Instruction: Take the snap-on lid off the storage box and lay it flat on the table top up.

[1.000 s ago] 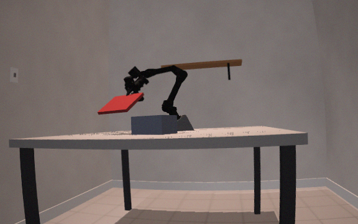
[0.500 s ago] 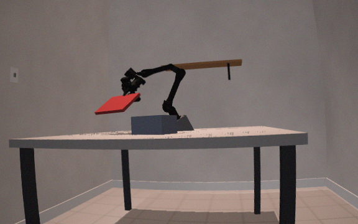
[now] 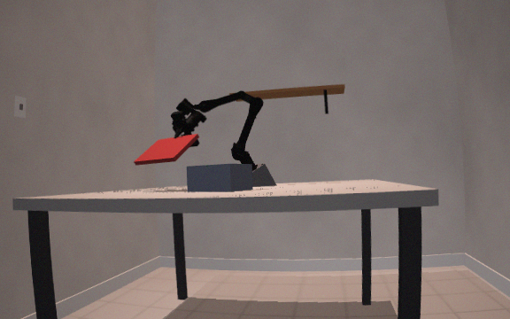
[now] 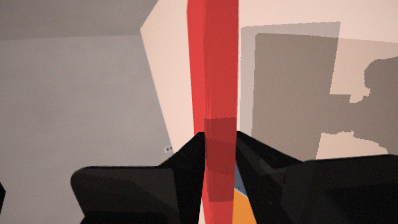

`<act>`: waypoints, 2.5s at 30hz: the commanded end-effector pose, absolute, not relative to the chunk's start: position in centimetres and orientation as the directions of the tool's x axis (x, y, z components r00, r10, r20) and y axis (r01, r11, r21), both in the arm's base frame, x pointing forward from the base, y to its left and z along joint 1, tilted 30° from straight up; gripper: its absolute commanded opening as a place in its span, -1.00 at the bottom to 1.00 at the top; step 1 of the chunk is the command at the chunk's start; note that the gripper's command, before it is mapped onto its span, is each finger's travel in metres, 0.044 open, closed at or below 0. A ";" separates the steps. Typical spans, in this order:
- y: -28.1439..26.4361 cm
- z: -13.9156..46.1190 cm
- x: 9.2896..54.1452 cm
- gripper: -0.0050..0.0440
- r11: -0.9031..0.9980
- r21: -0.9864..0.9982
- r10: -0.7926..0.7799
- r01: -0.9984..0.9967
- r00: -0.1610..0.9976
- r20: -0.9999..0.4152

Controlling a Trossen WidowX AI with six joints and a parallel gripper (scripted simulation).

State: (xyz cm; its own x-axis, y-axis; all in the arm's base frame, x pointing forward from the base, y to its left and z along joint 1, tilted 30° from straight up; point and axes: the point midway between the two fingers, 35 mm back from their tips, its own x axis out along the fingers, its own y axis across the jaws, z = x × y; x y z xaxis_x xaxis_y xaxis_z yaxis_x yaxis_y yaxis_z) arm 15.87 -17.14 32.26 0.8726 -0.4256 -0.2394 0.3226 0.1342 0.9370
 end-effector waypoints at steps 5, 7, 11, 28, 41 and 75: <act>-17.2 31.9 16.1 -1.00 0.149 0.937 -0.421 0.317 0.877 -0.230; -17.3 31.7 16.2 -1.00 0.149 0.937 -0.421 0.317 0.877 -0.230; -17.4 31.4 16.3 -1.00 0.149 0.937 -0.421 0.317 0.877 -0.230; -17.9 30.3 16.7 -1.00 0.149 0.937 -0.421 0.317 0.877 -0.230; -18.3 29.4 17.1 -1.00 0.149 0.937 -0.421 0.317 0.877 -0.230; -19.4 27.0 17.9 -1.00 0.149 0.937 -0.421 0.317 0.877 -0.230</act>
State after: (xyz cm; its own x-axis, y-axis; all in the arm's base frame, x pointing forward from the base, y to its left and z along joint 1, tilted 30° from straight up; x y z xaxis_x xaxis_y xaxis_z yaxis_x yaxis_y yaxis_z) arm 17.78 -19.29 27.24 0.8763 -0.4223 -0.2319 0.3203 0.1510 0.9352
